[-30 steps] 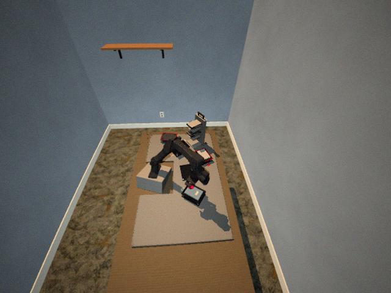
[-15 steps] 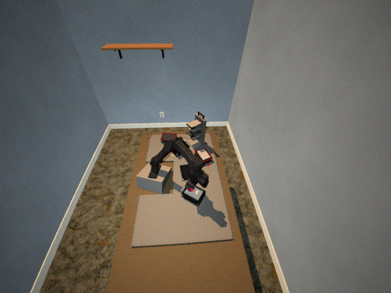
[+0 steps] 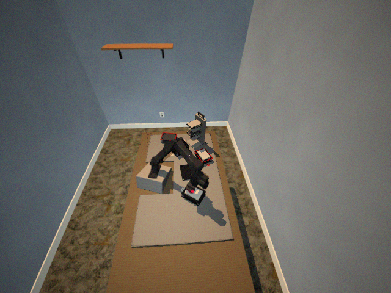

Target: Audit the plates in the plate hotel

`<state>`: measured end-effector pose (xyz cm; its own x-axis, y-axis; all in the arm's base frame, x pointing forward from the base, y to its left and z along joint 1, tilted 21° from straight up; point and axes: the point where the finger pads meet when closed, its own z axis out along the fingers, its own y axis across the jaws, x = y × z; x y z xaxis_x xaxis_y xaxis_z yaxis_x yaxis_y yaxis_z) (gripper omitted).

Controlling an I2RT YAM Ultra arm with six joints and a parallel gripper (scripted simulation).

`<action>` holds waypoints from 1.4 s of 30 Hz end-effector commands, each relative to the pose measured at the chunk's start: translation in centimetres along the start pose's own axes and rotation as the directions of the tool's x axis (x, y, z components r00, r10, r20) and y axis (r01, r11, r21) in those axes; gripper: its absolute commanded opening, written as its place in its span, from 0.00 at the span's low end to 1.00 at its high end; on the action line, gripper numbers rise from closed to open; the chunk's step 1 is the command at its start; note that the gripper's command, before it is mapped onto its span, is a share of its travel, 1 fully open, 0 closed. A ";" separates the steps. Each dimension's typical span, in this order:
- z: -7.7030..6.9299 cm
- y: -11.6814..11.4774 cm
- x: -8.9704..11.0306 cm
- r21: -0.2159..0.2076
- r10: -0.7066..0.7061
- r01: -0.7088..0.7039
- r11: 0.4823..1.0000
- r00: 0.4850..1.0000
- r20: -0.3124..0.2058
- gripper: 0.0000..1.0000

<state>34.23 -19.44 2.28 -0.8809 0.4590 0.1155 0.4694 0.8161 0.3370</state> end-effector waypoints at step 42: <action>2.4 0.0 -0.1 -0.004 0.005 -0.005 1.000 1.000 0.004 1.00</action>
<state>34.33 -18.92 0.84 -0.8807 0.4599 0.1132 0.4695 0.8163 0.3364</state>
